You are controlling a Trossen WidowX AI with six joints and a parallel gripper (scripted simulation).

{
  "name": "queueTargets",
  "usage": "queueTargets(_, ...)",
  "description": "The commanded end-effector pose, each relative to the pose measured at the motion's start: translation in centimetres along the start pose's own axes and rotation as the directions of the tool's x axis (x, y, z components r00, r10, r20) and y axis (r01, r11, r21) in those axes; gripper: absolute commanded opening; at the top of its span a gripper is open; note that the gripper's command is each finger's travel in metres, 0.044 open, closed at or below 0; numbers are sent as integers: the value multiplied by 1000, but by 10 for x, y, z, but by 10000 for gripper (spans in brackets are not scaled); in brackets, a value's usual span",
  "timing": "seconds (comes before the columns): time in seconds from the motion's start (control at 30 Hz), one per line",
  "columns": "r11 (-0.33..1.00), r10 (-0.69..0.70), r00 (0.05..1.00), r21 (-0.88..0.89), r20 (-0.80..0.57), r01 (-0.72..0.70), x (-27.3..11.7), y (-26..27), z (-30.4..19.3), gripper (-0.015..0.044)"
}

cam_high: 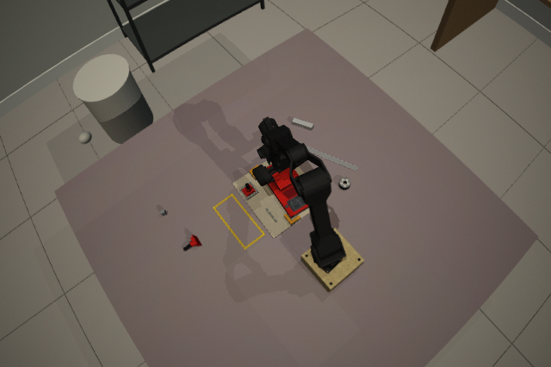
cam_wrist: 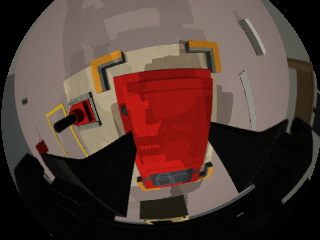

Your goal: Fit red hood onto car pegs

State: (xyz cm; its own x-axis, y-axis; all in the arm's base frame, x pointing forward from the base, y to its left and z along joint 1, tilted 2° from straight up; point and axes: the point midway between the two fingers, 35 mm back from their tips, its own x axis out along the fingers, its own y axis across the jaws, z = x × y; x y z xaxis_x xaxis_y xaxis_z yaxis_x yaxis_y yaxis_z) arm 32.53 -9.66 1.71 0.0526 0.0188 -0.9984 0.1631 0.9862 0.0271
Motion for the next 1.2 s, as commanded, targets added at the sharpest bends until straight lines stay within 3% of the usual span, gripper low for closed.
queueTargets(0.0,1000,0,1000,0,0,0,0,0,0,289)
queueTargets(0.2,1000,0,1000,0,0,0,0,0,0,440)
queueTargets(0.4,1000,0,1000,0,0,0,-10,0,1,440)
queueTargets(0.63,1000,3,1000,0,1,-3,-70,0,0,440)
queueTargets(1.17,1000,3,1000,0,1,-3,-72,0,0,440)
